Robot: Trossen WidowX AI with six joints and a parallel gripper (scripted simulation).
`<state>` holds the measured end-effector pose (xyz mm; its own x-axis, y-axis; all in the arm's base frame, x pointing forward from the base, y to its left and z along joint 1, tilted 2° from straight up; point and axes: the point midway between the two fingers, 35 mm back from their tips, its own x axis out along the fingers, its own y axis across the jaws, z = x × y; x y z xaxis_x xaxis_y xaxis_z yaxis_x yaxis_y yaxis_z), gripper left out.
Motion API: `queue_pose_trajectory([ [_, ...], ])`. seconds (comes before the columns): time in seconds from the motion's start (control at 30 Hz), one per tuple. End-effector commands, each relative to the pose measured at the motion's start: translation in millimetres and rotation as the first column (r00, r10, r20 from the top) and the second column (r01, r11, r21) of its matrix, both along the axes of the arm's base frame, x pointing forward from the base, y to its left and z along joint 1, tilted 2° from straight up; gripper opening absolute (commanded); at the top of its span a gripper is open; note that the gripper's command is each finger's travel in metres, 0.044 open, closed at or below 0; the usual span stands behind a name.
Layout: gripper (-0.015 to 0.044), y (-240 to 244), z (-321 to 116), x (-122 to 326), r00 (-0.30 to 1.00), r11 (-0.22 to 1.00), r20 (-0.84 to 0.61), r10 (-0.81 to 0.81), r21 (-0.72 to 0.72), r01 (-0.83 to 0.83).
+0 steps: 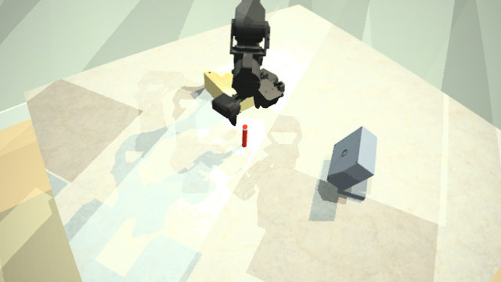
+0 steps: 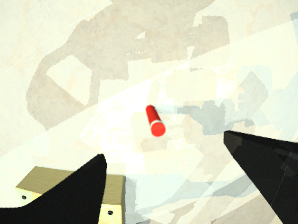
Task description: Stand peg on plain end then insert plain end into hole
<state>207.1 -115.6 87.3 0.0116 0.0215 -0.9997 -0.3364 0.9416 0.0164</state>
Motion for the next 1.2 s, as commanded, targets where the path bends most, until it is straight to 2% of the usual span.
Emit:
queue_pose_trajectory([
  [0.0,0.044,0,-7,-1,0.997,0.997,-0.007,0.074,-0.003,-0.074],
  [0.23,0.044,0,-18,-2,0.978,0.978,-0.004,0.209,-0.004,-0.209],
  [1.17,0.044,0,-57,0,0.978,0.978,-0.004,0.209,-0.004,-0.209],
])
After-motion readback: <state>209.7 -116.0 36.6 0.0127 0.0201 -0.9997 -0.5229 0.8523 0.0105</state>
